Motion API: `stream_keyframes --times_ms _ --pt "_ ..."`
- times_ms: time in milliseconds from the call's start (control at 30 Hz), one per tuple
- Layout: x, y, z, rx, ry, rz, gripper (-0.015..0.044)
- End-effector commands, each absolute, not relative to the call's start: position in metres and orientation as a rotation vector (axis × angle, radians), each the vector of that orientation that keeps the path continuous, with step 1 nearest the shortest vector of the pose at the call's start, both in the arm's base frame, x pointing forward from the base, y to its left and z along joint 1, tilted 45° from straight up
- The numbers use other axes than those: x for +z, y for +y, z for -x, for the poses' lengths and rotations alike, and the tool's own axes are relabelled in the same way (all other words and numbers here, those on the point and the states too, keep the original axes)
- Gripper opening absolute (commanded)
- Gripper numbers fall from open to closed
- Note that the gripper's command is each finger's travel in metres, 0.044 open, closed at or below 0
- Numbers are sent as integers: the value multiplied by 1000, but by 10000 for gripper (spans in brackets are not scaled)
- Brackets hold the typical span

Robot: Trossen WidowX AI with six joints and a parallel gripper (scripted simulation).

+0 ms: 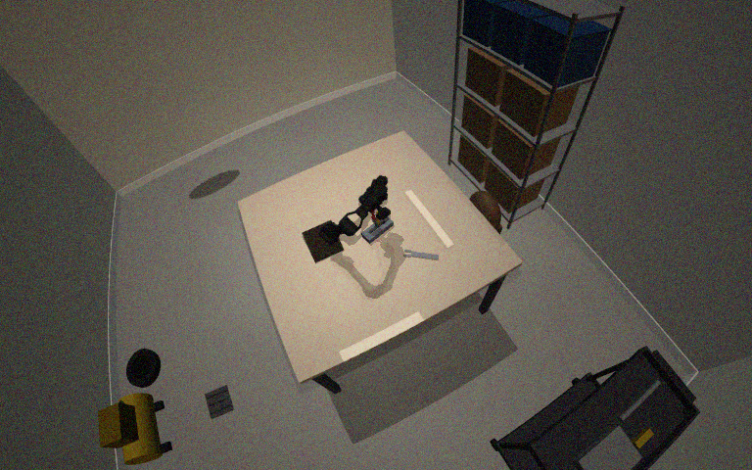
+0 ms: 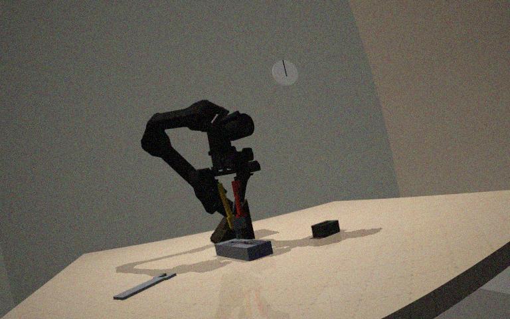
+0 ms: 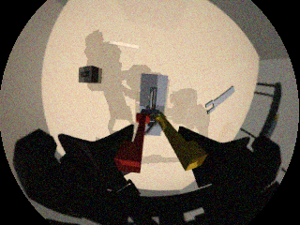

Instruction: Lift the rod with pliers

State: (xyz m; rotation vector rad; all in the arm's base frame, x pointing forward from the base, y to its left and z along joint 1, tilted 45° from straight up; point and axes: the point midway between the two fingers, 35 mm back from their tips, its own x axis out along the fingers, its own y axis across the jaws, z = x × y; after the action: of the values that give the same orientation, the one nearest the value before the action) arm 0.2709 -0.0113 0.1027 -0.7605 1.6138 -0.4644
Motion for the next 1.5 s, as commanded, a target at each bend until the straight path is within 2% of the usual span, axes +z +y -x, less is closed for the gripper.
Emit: stream_keyframes --times_ms 0,1467 --pt "104 -12 -268 -469 1611 741 316" --pt "104 -9 -271 -468 1612 739 316"
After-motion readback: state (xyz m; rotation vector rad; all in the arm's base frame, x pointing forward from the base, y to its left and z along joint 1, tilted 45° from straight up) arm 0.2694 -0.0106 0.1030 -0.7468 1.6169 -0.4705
